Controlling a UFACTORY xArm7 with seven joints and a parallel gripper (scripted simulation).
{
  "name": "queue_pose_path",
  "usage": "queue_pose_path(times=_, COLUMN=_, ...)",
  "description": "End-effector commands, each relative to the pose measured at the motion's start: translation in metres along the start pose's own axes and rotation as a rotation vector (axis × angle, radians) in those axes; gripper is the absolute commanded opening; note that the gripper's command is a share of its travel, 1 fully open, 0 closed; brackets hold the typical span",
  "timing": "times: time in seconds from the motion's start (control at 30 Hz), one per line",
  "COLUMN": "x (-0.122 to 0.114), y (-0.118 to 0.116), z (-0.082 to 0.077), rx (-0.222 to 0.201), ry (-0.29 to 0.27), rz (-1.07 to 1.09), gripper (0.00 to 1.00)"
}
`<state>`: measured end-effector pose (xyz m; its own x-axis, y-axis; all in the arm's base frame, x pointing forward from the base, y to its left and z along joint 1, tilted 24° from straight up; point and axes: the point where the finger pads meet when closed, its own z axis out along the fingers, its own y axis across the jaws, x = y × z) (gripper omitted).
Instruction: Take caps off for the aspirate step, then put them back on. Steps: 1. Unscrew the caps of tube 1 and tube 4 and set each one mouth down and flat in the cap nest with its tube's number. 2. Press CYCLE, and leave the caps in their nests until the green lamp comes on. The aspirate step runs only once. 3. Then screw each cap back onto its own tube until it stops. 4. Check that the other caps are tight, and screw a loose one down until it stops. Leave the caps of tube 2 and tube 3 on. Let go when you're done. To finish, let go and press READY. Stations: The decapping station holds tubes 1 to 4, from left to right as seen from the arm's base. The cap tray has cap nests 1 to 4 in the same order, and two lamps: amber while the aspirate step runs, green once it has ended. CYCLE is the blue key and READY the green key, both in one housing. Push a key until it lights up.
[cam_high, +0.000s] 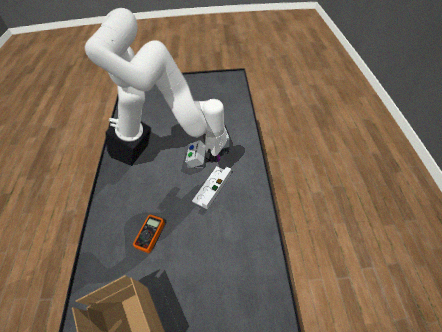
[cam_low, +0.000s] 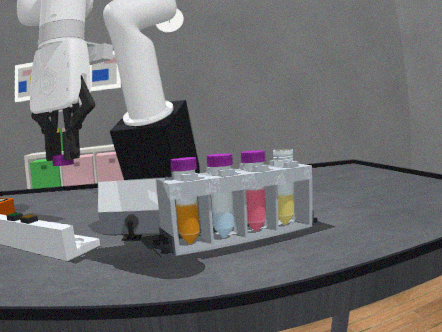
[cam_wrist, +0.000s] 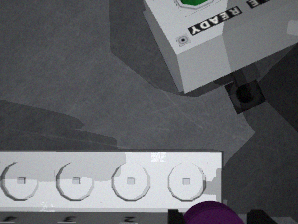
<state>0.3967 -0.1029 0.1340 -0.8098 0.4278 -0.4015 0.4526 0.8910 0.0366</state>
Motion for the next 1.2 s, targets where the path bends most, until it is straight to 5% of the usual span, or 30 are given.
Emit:
queue_pose_path(times=0.0, x=-0.004, y=0.002, z=0.024, rx=-0.005, ry=-0.006, rz=0.0, gripper=0.0)
queue_pose_path(times=0.67, x=-0.006, y=0.004, z=0.106, rx=-0.005, ry=-0.006, rz=0.001, gripper=0.0)
queue_pose_path(times=1.17, x=-0.006, y=0.004, z=0.107, rx=-0.005, ry=-0.006, rz=0.001, gripper=0.0)
